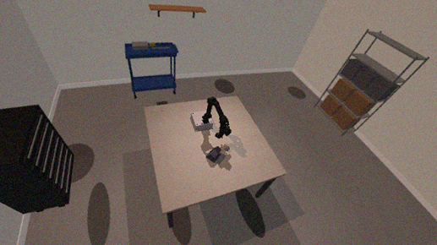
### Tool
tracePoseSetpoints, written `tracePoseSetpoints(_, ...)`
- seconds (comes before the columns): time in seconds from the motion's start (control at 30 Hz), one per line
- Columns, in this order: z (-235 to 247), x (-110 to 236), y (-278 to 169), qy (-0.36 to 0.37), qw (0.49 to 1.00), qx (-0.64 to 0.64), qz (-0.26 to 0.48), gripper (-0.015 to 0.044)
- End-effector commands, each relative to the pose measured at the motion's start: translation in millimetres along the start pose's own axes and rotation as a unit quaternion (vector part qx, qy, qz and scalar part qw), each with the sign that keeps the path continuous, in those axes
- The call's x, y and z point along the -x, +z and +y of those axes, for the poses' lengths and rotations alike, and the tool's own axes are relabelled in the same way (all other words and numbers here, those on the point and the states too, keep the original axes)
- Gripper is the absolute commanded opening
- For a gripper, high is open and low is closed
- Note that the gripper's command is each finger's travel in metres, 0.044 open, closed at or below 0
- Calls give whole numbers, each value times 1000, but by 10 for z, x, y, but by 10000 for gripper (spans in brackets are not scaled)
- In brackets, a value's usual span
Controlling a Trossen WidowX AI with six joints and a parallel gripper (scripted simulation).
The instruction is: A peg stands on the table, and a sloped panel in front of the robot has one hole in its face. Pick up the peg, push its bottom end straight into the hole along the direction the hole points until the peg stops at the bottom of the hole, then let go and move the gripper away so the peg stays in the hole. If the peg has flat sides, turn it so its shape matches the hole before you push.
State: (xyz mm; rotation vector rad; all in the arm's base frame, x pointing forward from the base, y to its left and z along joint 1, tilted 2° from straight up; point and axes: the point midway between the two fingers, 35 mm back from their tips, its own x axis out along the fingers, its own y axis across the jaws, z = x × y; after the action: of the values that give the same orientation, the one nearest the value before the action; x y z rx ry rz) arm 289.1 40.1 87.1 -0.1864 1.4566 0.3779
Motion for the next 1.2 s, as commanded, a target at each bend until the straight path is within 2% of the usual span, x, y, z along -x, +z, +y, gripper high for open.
tracePoseSetpoints(0.0, -39, -22, -1, 9, 999, -32, -4, 0)
tracePoseSetpoints(1.17, -364, -56, -31, 69, 960, -267, -39, 0)
